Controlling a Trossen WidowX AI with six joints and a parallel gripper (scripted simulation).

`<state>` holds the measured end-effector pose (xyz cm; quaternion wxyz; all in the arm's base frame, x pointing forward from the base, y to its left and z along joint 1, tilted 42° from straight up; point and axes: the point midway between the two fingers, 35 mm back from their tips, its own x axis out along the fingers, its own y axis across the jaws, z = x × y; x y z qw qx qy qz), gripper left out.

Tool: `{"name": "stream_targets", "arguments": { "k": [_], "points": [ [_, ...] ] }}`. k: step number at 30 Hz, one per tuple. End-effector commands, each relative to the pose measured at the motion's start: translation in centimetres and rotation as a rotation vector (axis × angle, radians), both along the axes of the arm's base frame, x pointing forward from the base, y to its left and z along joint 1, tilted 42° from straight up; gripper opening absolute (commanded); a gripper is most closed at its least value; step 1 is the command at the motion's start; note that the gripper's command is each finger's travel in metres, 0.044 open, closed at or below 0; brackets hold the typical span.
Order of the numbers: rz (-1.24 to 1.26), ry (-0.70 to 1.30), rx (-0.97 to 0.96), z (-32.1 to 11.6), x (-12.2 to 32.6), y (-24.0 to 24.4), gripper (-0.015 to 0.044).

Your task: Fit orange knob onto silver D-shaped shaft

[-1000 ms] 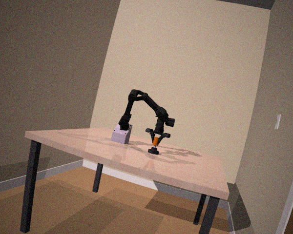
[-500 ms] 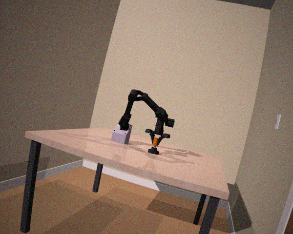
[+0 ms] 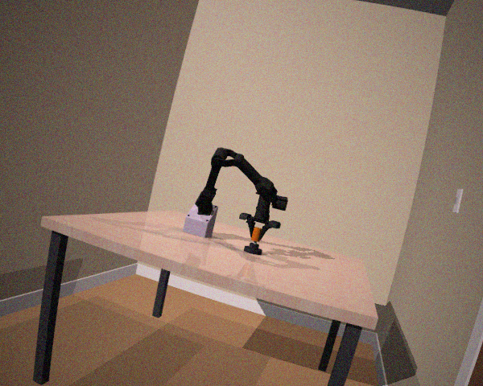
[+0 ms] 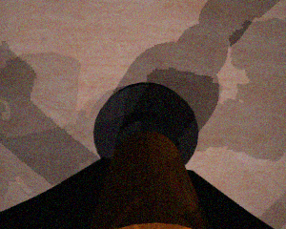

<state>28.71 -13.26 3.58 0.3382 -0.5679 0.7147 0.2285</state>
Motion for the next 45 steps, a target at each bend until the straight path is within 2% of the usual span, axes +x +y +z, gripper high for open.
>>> {"name": "stream_targets", "arguments": {
  "k": [1,21,38,45],
  "points": [
    [0.003,0.000,-0.002,0.0,0.1,-0.1,0.0000],
    [0.000,0.003,0.003,-0.9,-0.1,-0.9,0.0000],
    [0.000,0.003,0.003,-0.9,-0.1,-0.9,0.0440],
    [0.000,0.003,0.006,-0.1,0.3,-0.1,0.0440]
  ]
}}
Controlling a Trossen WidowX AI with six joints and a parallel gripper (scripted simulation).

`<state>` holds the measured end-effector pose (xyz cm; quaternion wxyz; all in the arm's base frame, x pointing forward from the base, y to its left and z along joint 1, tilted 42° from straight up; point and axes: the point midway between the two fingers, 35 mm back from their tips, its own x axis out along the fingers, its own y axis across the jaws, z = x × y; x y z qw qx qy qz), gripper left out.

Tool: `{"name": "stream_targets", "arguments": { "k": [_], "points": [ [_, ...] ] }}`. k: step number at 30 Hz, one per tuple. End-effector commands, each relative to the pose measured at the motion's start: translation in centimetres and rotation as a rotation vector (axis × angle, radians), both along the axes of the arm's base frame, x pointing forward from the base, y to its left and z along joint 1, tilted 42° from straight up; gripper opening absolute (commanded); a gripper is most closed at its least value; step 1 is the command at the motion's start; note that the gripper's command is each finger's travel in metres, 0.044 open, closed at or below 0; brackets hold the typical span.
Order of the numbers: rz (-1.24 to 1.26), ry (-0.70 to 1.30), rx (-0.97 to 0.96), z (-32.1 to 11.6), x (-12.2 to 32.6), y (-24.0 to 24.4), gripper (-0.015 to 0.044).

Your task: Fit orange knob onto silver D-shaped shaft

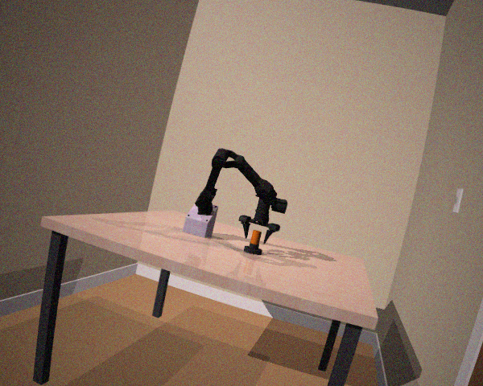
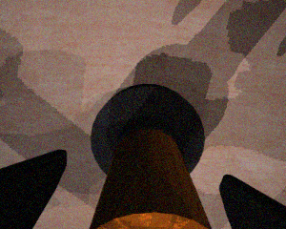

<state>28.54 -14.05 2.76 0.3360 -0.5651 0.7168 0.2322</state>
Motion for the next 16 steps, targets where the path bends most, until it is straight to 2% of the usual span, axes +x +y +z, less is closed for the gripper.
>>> {"name": "stream_targets", "arguments": {
  "k": [1,5,16],
  "points": [
    [0.004,-0.008,0.005,1.8,0.8,1.8,0.0440],
    [0.004,-0.005,0.005,6.7,1.3,6.1,0.0440],
    [0.004,-0.005,0.004,6.8,1.7,6.4,0.0440]
  ]
}}
